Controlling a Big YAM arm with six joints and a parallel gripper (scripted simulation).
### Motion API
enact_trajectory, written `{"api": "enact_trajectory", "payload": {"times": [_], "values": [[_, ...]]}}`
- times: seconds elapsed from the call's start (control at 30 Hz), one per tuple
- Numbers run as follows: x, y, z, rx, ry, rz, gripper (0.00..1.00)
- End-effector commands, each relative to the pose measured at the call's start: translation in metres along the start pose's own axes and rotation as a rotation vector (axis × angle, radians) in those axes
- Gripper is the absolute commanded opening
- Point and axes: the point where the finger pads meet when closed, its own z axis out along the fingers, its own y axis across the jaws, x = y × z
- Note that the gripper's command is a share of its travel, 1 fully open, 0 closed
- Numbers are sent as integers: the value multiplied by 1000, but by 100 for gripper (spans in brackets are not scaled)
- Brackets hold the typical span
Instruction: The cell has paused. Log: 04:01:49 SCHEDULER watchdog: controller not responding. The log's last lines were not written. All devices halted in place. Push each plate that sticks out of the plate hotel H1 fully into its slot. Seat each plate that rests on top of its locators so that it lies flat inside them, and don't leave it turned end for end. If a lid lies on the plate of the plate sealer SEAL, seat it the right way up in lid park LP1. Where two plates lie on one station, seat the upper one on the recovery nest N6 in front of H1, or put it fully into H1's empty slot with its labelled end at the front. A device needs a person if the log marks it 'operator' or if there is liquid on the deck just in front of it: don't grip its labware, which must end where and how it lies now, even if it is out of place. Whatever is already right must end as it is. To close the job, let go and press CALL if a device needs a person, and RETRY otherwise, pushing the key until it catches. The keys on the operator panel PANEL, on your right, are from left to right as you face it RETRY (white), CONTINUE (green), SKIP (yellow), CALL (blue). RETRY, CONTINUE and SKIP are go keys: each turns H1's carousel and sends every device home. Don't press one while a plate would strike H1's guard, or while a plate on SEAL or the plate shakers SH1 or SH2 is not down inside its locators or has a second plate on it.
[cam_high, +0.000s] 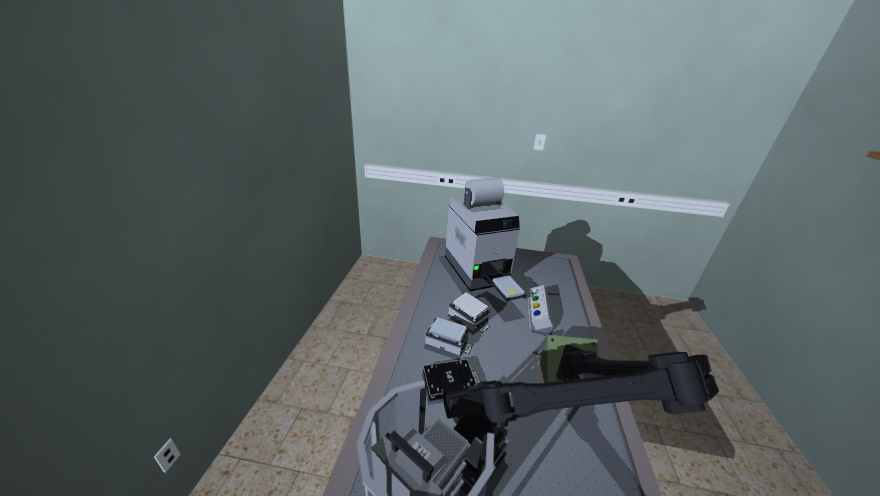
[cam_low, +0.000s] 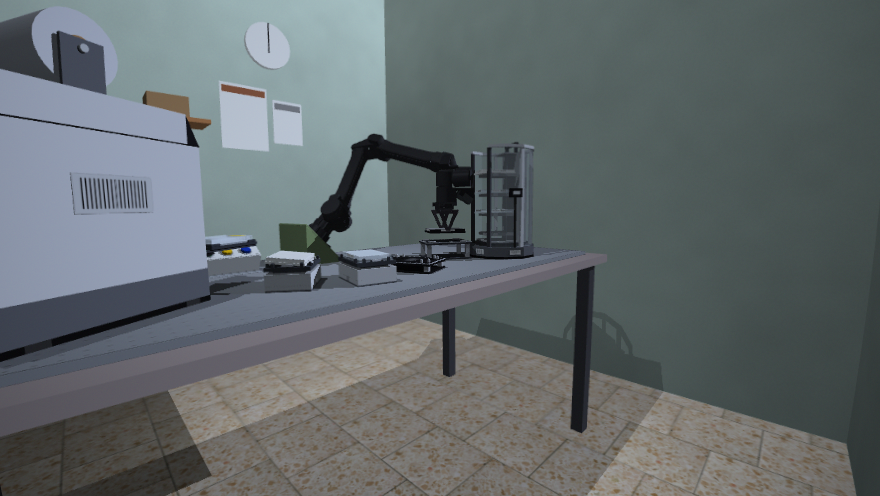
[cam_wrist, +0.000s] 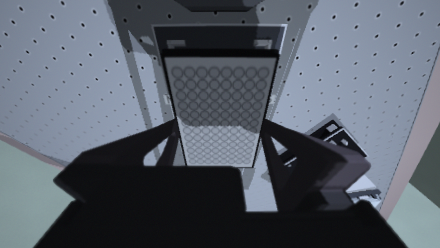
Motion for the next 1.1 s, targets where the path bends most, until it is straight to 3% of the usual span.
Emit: {"api": "enact_trajectory", "payload": {"times": [0.0,0.33,0.5,1.07], "values": [[-21,2,-3,5,-10,-26,80],[-22,1,-1,9,-15,-32,80],[-3,1,13,-10,11,-2,80],[0,2,20,-10,11,-2,80]]}}
